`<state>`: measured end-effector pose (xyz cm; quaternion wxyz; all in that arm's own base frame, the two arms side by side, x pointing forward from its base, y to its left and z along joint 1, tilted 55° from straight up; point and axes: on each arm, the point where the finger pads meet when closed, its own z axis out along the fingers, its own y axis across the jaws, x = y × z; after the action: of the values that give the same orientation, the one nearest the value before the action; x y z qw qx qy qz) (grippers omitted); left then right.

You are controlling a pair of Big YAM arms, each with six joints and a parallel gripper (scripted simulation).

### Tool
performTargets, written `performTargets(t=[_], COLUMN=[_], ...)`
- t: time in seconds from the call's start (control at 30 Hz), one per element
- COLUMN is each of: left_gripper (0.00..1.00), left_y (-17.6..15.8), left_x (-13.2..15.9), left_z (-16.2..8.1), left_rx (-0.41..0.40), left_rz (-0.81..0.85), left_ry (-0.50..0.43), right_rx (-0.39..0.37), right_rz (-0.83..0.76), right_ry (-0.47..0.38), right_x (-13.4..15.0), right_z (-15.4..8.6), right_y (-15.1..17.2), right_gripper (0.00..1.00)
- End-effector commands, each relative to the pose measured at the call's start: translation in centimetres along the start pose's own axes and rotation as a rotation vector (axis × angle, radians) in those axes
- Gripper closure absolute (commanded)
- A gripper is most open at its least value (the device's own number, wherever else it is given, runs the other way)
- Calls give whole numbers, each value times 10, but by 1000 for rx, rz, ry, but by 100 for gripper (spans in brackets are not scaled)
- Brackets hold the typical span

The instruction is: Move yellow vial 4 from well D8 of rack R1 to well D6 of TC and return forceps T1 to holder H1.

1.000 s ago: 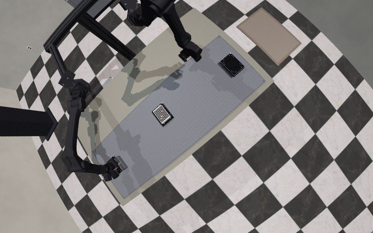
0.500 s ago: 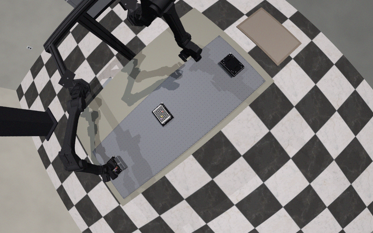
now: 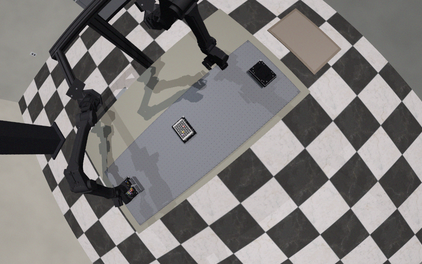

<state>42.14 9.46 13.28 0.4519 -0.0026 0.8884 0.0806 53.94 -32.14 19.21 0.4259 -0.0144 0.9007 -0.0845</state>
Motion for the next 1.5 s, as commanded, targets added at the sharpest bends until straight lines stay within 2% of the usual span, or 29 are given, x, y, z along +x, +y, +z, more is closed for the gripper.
performTargets(t=[0.0,0.1,0.17,0.53,0.67,1.47], left_gripper=[0,0,0,0,0,0], left_y=[6,6,6,6,6,6], left_x=[-15,-15,-15,-15,-15,-15], left_z=[-7,-7,-7,-7,-7,-7], left_rx=[-15,-15,-15,-15,-15,-15], left_rz=[12,12,12,12,12,12], left_ry=[-49,-49,-49,-49,-49,-49], right_rx=[29,35,29,29,38,38], right_rz=[-12,-16,-12,-12,-18,-18], right_ry=[-18,-28,-18,-18,-30,-30], right_x=[-7,-14,-7,-5,-14,-14], right_z=[-27,-30,-32,-50,-54,-54], right_y=[-13,-17,-13,-12,-17,-17], right_gripper=[76,76,76,76,76,76])
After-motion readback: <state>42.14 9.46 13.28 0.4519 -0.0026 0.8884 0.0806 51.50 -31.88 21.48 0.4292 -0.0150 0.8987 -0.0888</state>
